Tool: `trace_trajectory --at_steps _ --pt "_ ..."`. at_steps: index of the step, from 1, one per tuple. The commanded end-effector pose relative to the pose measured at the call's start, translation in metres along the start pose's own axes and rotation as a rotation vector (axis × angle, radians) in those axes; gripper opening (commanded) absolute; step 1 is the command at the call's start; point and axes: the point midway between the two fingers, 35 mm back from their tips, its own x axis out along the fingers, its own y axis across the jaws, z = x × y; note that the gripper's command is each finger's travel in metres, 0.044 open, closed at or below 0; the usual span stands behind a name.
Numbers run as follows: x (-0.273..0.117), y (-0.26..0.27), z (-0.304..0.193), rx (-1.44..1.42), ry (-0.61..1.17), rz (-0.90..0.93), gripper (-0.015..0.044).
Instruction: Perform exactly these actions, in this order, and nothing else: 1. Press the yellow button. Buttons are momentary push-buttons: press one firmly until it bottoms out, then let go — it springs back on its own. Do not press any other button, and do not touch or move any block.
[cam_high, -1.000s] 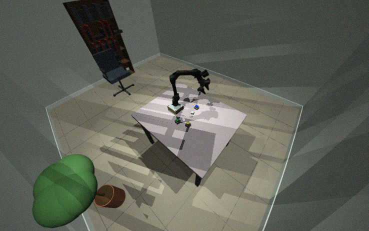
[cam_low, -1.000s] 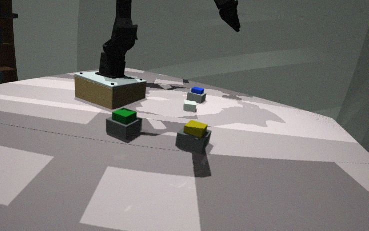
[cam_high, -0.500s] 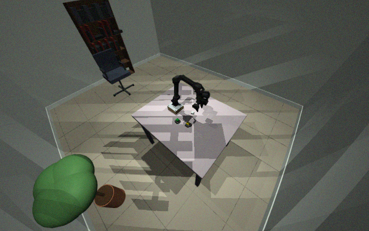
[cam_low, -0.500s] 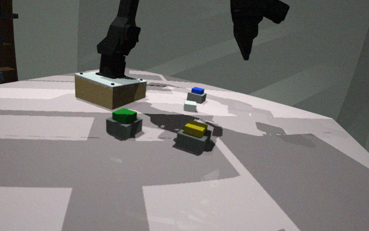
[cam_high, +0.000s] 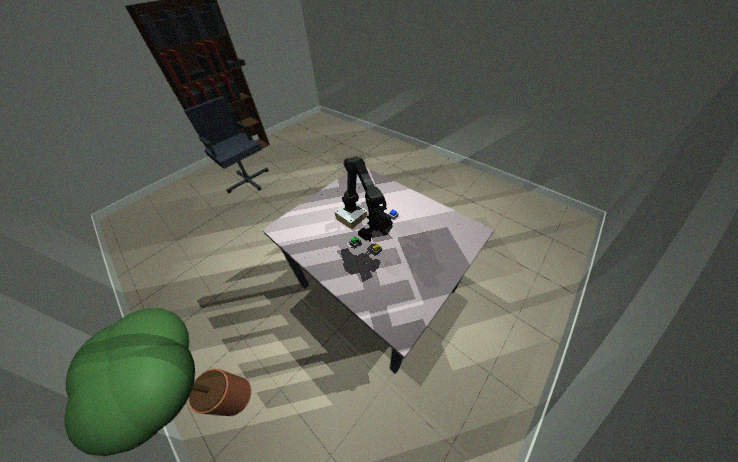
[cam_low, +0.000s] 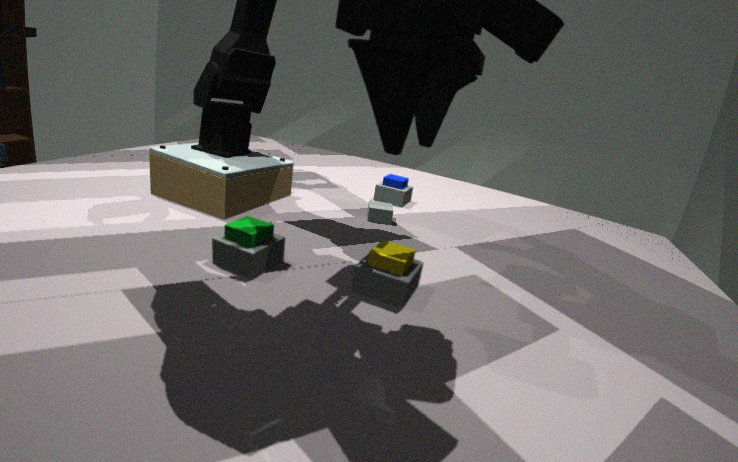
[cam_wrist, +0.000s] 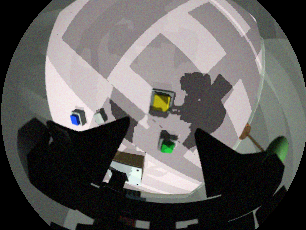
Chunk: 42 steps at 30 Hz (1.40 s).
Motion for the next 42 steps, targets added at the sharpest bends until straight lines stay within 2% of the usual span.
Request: trace_trajectory --at_steps 1,5,13,14,23,42 --pt "0.011 0.002 0.001 -0.016 0.003 0.011 0.0348" --pt "0.060 0.003 0.000 -0.016 0.003 0.012 0.0242" --pt "0.063 0.003 0.000 -0.016 0.003 0.012 0.0032" --pt "0.063 0.003 0.000 -0.016 0.003 0.012 0.0020" --pt "0.064 0.003 0.000 -0.016 0.003 0.012 0.0020" --pt "0.095 0.003 -0.001 -0.016 0.003 0.012 0.0020"
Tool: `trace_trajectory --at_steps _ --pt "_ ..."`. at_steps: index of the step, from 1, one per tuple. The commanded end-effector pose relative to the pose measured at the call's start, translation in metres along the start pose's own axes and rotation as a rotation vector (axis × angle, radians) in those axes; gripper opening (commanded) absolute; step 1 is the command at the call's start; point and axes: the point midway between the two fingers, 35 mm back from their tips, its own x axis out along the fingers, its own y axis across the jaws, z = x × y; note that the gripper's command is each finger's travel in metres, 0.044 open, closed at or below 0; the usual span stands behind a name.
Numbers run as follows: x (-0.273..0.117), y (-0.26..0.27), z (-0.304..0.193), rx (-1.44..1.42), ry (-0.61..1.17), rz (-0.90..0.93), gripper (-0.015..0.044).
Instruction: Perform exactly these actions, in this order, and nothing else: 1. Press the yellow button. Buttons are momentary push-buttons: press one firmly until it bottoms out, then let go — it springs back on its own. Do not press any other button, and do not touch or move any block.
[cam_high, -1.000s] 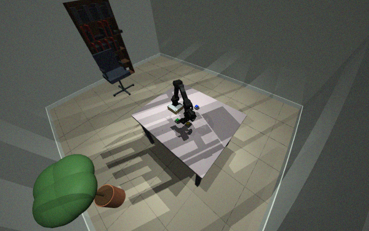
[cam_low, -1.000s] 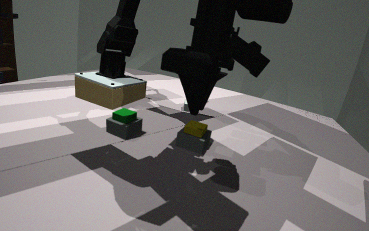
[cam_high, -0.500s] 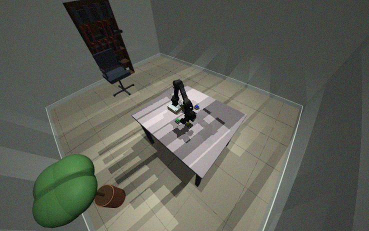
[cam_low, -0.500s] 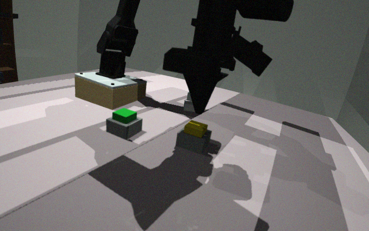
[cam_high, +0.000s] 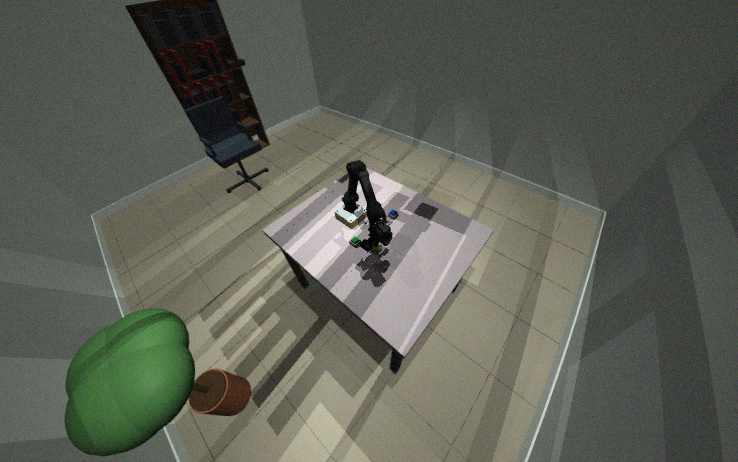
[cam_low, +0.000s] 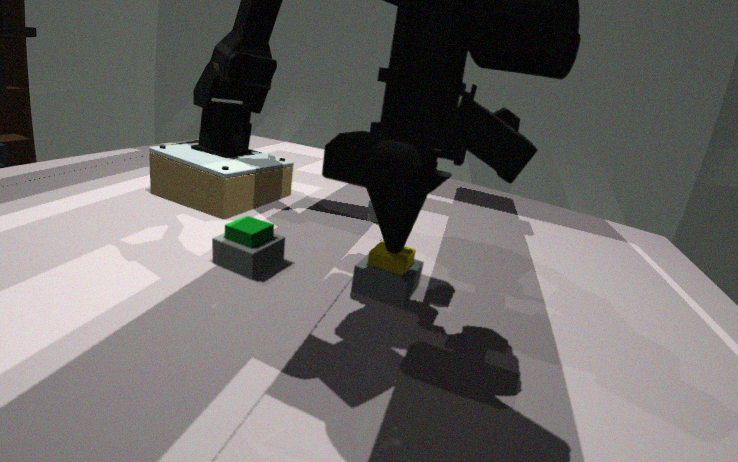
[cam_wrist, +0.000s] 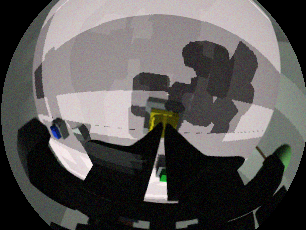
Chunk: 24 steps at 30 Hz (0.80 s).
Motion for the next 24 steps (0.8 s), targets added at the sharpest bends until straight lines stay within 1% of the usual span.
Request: trace_trajectory --at_steps 1,22,24 --pt "0.007 0.001 -0.001 0.006 0.006 0.005 0.0020" --pt "0.008 0.001 -0.001 0.006 0.006 0.005 0.0020" --pt "-0.003 0.000 -0.001 0.002 0.006 0.003 0.0020"
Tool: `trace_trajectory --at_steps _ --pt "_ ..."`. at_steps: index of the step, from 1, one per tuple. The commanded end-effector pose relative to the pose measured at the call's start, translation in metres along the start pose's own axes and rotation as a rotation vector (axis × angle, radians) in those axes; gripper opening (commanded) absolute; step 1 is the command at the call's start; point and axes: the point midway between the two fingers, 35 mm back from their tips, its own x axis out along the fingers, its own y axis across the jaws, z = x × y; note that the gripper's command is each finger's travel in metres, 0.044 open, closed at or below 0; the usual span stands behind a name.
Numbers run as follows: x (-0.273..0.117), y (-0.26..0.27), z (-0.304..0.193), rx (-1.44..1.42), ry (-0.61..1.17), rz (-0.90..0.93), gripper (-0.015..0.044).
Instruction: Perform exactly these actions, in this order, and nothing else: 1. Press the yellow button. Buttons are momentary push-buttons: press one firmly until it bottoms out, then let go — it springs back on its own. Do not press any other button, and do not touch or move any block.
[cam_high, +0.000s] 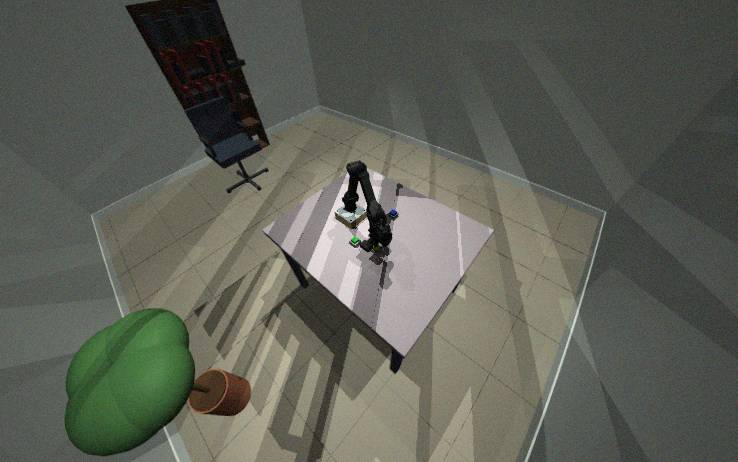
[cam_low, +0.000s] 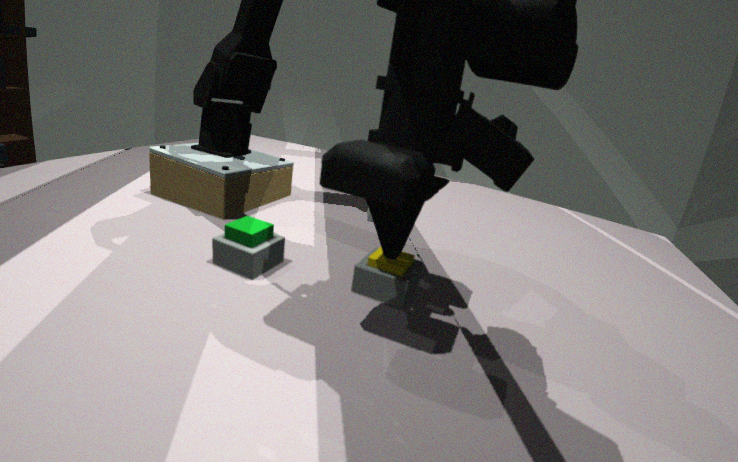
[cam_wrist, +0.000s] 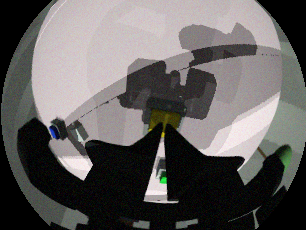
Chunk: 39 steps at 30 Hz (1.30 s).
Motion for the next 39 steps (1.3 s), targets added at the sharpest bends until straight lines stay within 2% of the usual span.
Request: trace_trajectory --at_steps 1,7,12,21,22,31,39 --pt "-0.021 0.000 0.001 0.004 -0.002 0.001 0.0020" --pt "-0.031 0.000 0.000 0.005 -0.002 0.002 0.0020" --pt "-0.036 0.030 0.008 0.011 -0.003 0.009 0.0151" --pt "-0.059 0.163 0.011 0.027 0.004 0.034 0.0387" --pt "-0.062 0.177 0.008 0.025 0.005 0.033 0.0400" --pt "-0.092 0.293 -0.045 0.011 0.006 0.035 0.0400" --pt "-0.099 0.315 -0.064 0.008 0.005 0.037 0.0400"
